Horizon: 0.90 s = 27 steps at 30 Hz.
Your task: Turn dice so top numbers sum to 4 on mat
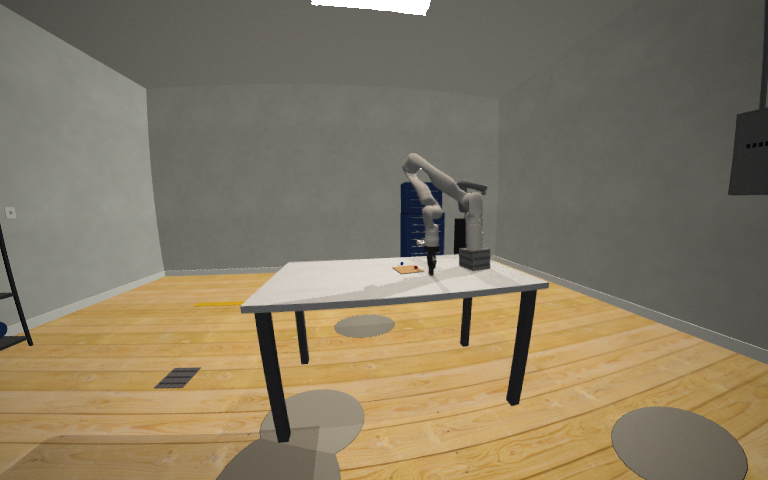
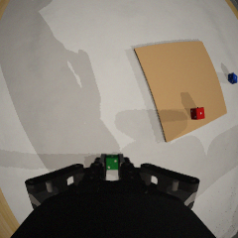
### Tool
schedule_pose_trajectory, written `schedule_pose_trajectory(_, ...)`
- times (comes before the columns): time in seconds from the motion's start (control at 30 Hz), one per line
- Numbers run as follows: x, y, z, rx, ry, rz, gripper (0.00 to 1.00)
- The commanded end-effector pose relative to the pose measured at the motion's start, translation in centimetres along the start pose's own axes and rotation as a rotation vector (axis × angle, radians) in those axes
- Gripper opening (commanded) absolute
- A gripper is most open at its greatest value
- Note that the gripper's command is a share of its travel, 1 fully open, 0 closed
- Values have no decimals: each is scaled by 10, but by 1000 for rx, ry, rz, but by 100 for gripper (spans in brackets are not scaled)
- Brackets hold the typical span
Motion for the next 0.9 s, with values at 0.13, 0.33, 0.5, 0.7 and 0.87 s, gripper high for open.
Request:
schedule_pose_trajectory(0.13,0,0,0,0,0,1,11)
schedule_pose_trajectory(0.33,1,0,0,0,0,1,11)
schedule_pose_trajectory(0.5,4,0,0,0,0,1,11)
schedule_pose_trajectory(0.7,9,0,0,0,0,1,11)
schedule_pose_trajectory(0.87,20,0,0,0,0,1,11)
Point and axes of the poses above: the point where the finger pads meet when closed, its own x axis back along the fingers, its own z axis across the jaws, y = z × x, the point moved 3 cm from there along x, back along the fingers, and after that the axes turned 5 degrees about x, right-handed, at the moved point
